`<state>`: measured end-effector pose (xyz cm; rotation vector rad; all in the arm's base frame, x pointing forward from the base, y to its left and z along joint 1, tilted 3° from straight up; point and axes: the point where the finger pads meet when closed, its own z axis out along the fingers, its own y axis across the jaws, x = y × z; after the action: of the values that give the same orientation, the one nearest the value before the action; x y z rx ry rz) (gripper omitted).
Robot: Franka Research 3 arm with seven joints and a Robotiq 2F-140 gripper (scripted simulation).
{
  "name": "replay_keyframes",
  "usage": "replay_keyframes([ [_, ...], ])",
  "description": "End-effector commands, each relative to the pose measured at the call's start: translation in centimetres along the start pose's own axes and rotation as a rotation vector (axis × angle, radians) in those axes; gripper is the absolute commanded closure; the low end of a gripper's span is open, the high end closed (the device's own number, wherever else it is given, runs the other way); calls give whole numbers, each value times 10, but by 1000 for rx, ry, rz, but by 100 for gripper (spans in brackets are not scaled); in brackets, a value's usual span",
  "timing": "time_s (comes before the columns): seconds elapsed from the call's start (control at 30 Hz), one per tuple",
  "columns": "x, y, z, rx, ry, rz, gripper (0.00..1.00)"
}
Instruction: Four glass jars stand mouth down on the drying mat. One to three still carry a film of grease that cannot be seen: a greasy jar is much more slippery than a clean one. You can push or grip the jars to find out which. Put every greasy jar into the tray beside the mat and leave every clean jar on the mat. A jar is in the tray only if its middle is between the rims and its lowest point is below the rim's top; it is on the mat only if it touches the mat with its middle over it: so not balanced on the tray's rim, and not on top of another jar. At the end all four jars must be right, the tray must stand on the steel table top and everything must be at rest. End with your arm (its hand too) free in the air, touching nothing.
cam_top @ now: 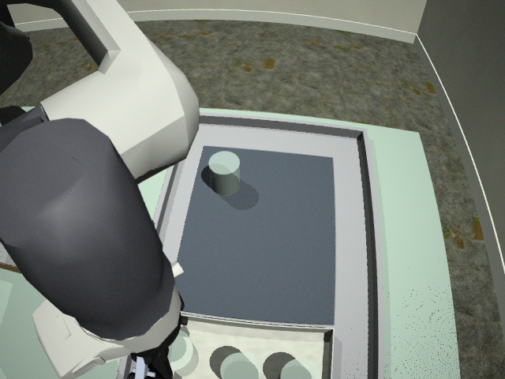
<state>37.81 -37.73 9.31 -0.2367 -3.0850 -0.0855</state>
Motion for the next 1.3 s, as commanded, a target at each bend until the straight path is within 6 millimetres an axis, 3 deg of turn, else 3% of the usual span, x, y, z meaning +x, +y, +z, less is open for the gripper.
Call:
replay_keyframes([
  [0.0, -4, -3, 4, 6, -15, -14, 100],
  [1.0, -5, -3, 77, 6, -15, -14, 100],
  [1.27, -5, -3, 77, 6, -15, -14, 100],
])
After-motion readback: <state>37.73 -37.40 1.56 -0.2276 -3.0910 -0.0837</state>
